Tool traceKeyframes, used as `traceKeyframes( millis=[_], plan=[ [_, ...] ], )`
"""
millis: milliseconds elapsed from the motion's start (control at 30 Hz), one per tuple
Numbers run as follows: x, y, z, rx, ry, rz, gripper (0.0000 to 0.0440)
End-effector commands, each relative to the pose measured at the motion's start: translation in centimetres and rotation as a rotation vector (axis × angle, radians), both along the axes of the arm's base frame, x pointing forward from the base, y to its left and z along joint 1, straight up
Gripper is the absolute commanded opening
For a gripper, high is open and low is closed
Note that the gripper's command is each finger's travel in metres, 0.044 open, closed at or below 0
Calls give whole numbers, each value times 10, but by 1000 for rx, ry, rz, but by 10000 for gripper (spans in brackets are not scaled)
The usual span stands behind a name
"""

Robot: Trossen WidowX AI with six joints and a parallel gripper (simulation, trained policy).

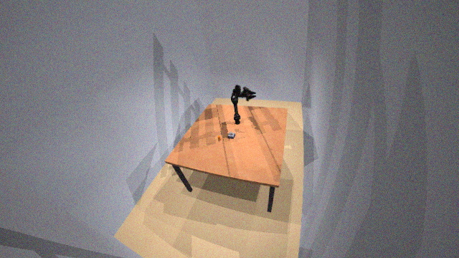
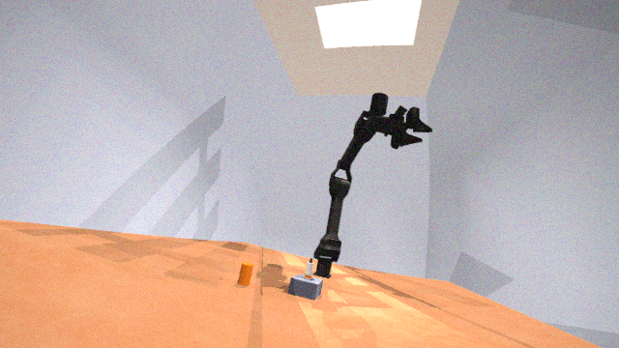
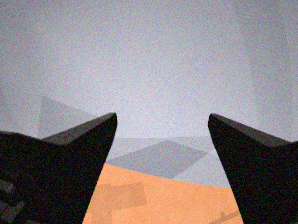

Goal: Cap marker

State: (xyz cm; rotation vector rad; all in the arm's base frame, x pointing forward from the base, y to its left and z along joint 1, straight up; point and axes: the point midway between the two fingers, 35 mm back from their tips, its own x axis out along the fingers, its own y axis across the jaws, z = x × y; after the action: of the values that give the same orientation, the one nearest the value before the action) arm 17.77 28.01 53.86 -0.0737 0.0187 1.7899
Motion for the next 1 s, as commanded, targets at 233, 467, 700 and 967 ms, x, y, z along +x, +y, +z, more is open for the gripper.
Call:
traceKeyframes(
  millis=[233,467,700,967],
  plan=[
    [22,-12,-22,-66,59,-75,335],
    [37,-22,-35,-107,97,-129,335],
    [52,-34,-49,-146,135,-183,335],
    [68,-48,-64,-190,178,-247,335]
  ],
)
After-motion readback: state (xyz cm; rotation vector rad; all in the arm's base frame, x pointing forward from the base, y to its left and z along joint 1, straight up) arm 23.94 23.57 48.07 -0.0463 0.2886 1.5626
